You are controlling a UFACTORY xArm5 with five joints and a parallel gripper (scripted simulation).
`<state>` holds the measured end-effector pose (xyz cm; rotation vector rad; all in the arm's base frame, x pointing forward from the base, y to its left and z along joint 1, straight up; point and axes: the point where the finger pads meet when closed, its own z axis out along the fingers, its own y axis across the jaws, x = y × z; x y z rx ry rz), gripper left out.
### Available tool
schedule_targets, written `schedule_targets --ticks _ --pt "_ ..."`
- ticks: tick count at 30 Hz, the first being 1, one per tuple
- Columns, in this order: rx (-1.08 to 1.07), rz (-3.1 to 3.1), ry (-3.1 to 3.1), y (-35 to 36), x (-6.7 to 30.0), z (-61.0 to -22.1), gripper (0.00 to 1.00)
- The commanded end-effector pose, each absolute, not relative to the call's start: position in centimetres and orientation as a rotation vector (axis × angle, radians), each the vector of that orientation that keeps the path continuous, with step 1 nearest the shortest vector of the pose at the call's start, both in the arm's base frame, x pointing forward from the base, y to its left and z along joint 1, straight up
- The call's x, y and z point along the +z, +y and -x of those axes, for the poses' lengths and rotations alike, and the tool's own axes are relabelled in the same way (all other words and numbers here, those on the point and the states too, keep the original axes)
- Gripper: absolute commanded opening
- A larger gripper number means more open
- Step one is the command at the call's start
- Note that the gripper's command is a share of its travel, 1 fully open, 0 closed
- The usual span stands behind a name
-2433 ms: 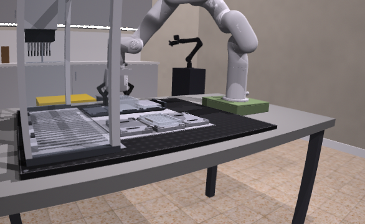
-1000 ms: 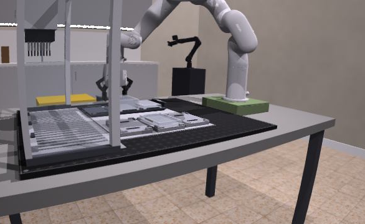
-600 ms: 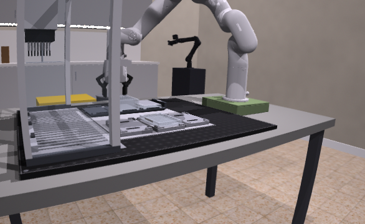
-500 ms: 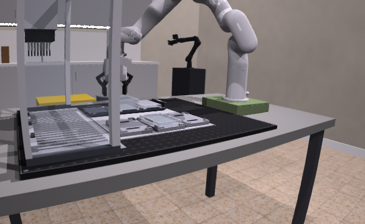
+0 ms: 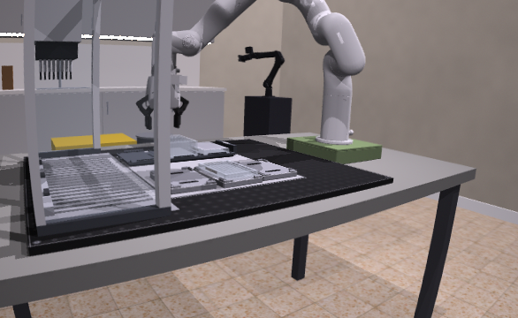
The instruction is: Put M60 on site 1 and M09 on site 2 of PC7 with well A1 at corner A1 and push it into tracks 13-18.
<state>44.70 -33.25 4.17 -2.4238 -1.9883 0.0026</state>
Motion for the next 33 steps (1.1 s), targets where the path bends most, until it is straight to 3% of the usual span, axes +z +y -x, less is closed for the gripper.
schedule_targets --ticks 1,33 --pt "0.000 2.428 -1.992 -33.4 5.0 -44.9 1.00" --pt "0.000 2.428 -1.992 -33.4 9.5 -44.9 1.00"
